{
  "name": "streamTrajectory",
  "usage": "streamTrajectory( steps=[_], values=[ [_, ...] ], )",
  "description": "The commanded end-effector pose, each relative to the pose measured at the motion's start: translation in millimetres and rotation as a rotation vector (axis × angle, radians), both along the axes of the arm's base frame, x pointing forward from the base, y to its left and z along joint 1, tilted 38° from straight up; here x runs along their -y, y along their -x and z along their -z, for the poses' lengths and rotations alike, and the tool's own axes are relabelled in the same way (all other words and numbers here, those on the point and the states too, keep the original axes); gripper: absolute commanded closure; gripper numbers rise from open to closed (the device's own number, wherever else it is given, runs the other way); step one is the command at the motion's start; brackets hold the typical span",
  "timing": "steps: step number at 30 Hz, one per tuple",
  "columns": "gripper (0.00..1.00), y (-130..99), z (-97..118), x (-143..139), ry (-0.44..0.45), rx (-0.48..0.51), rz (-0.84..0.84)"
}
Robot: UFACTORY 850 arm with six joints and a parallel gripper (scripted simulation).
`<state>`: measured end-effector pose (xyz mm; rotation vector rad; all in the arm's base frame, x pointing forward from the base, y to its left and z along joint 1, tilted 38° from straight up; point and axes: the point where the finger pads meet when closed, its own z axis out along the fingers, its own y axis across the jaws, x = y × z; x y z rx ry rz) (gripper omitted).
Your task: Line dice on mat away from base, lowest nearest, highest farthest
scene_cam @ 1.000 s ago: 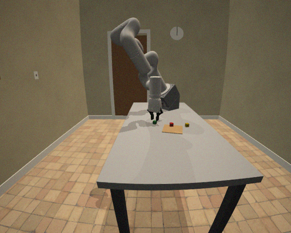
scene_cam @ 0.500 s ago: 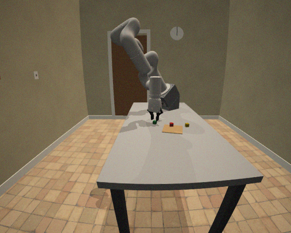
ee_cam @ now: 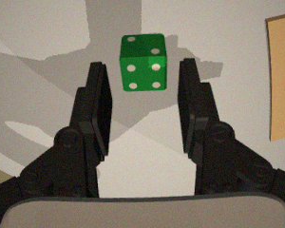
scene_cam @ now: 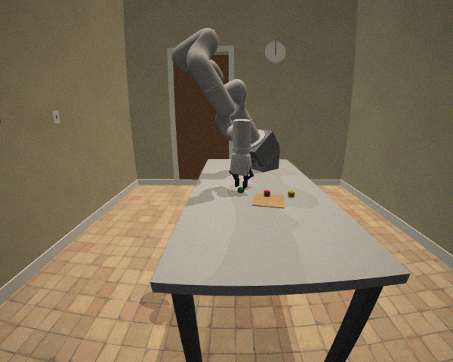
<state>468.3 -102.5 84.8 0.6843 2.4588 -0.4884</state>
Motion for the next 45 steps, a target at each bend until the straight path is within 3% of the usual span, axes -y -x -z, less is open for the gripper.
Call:
streamTrajectory(
  steps=[1,17,45],
  values=[
    [0.58,-2.4,4.1,2.4,0.000,0.001,0.000],
    [0.58,-10.1,19.4,11.4,0.000,0.001,0.000],
    [0.58,-10.3,19.9,11.7,0.000,0.001,0.000]
  ],
)
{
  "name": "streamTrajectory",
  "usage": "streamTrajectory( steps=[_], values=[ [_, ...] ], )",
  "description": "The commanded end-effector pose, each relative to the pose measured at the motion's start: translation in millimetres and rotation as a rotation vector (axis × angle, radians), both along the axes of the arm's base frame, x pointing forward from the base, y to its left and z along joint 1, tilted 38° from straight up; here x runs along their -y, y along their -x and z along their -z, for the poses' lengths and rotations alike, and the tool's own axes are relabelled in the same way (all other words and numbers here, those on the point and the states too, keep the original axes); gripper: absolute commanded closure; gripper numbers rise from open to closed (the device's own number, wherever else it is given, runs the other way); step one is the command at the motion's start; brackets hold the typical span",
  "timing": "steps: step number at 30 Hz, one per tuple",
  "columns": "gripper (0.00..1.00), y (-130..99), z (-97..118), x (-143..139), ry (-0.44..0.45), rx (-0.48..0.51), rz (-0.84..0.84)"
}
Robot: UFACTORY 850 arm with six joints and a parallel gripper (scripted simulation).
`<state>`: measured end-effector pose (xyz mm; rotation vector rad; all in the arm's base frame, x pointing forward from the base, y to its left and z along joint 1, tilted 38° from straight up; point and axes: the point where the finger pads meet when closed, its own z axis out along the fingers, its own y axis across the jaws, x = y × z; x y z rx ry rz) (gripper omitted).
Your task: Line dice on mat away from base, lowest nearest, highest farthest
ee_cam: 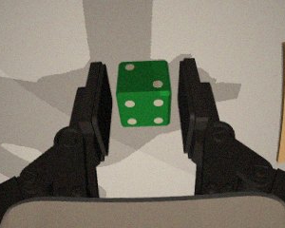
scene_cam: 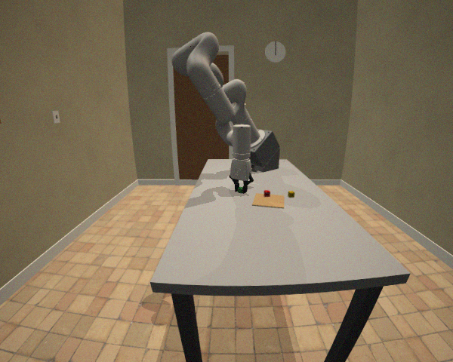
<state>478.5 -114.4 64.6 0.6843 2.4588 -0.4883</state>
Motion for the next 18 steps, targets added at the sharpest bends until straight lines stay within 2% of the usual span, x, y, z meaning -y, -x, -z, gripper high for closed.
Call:
streamTrajectory(
  steps=[1,12,13,18],
  values=[
    [0.58,-0.2,-0.3,-0.2,0.000,0.001,0.000],
    [0.58,-0.2,-0.3,-0.2,0.000,0.001,0.000],
    [0.79,-0.2,-0.3,-0.2,0.000,0.001,0.000],
    [0.79,-0.2,-0.3,-0.2,0.000,0.001,0.000]
  ],
)
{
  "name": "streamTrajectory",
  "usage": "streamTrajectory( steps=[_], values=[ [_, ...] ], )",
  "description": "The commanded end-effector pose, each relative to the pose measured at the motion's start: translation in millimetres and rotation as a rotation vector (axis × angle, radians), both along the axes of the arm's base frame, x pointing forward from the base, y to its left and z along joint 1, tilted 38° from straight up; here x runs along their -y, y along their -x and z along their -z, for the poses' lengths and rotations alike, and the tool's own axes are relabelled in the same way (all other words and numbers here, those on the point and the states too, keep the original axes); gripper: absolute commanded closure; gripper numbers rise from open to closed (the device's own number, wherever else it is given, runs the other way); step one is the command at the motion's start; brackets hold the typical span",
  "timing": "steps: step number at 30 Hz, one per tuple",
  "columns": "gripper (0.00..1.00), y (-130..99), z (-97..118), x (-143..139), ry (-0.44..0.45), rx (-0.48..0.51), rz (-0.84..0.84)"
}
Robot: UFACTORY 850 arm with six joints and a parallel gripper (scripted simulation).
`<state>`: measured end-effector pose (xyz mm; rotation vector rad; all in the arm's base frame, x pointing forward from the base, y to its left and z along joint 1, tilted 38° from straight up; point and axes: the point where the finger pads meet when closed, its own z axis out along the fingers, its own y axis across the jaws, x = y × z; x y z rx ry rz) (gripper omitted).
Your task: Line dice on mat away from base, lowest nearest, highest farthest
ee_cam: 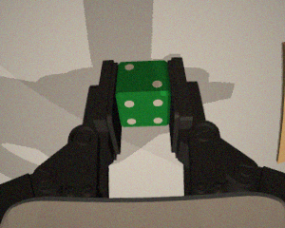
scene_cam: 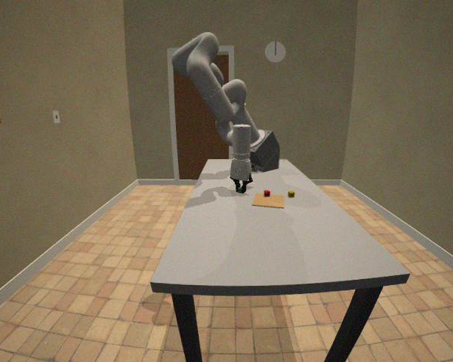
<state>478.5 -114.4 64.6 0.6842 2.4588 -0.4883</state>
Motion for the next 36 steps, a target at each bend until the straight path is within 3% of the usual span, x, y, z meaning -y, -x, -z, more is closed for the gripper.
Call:
streamTrajectory(
  steps=[1,30,36],
  values=[
    [0.79,-0.2,-0.3,-0.2,0.000,0.001,0.000],
    [0.79,0.0,-0.8,-0.5,0.000,0.001,0.000],
    [0.79,9.8,-20.2,-11.9,0.000,0.001,0.000]
  ],
)
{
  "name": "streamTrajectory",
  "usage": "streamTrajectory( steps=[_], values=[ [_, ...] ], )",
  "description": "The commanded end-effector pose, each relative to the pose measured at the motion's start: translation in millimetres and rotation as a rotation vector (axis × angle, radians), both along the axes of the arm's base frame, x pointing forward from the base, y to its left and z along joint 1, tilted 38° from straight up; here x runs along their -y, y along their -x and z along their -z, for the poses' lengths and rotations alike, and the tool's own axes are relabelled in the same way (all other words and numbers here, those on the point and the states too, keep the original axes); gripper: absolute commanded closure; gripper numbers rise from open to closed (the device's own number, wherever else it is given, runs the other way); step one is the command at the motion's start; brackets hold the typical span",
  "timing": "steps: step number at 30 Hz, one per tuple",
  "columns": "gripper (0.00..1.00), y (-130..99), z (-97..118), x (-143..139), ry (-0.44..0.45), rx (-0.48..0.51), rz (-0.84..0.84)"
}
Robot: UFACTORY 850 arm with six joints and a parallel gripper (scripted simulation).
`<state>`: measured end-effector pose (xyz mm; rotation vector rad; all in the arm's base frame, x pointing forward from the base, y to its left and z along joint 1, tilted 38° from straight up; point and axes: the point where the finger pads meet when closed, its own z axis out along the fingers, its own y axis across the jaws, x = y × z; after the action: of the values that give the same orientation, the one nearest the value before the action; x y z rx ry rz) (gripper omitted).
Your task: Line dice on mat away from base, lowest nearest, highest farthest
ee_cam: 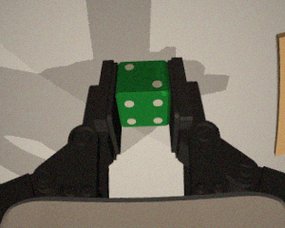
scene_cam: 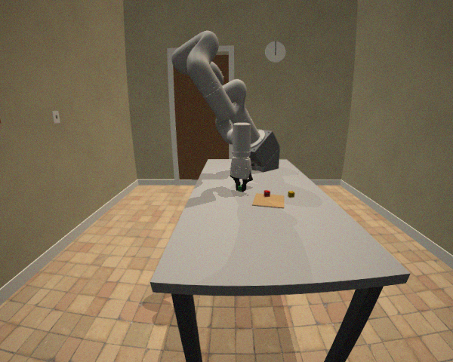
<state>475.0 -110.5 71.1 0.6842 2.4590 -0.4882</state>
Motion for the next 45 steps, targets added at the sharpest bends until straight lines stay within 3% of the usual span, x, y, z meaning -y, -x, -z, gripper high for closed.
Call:
streamTrajectory(
  steps=[1,7,13,28,38,43,45],
  values=[
    [0.79,9.4,-19.8,-11.6,0.000,0.001,0.000],
    [0.79,27.1,-55.0,-32.3,0.000,0.001,0.000],
    [0.79,34.1,-68.8,-40.5,0.000,0.001,0.000],
    [0.79,34.8,-72.8,-43.8,0.003,-0.002,-0.005],
    [0.79,-25.6,-66.9,-102.3,0.141,-0.151,-0.263],
    [0.79,-37.2,-64.5,-118.1,0.170,-0.186,-0.322],
    [0.79,-52.4,-60.2,-142.3,0.210,-0.238,-0.407]
  ],
)
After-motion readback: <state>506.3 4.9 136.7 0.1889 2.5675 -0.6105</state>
